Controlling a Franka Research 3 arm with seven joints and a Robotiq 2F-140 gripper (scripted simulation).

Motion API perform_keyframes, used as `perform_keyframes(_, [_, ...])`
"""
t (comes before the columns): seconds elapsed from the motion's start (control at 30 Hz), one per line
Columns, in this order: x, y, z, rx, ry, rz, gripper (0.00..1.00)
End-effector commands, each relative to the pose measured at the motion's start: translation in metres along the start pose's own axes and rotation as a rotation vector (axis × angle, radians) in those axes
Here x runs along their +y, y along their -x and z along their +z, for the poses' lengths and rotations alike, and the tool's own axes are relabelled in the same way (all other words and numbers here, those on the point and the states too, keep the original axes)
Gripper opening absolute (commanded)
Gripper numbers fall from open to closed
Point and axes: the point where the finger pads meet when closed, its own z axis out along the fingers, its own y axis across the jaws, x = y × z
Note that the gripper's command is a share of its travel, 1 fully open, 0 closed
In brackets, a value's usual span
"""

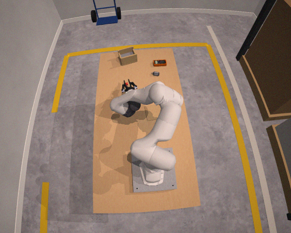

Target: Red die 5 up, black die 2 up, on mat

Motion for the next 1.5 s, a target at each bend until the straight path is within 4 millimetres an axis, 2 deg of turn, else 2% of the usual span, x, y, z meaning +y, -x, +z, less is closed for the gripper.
perform_keyframes(0.0, [0.000, 0.002, -0.003, 0.012, 0.000, 0.006, 0.29])
perform_keyframes(0.4, [-0.001, 0.005, -0.001, 0.041, -0.001, 0.004, 0.29])
perform_keyframes(0.73, [-0.002, 0.019, 0.007, 0.286, 0.000, 0.005, 0.29])
perform_keyframes(0.97, [-0.006, 0.016, 0.011, 0.351, -0.009, -0.004, 0.29])
perform_keyframes(1.07, [-0.001, 0.029, 0.012, 0.417, 0.002, 0.006, 0.29])
perform_keyframes(1.27, [-0.002, 0.024, 0.017, 0.481, 0.007, 0.006, 0.29])
perform_keyframes(1.47, [-0.002, 0.032, 0.018, 0.538, 0.003, 0.005, 0.29])
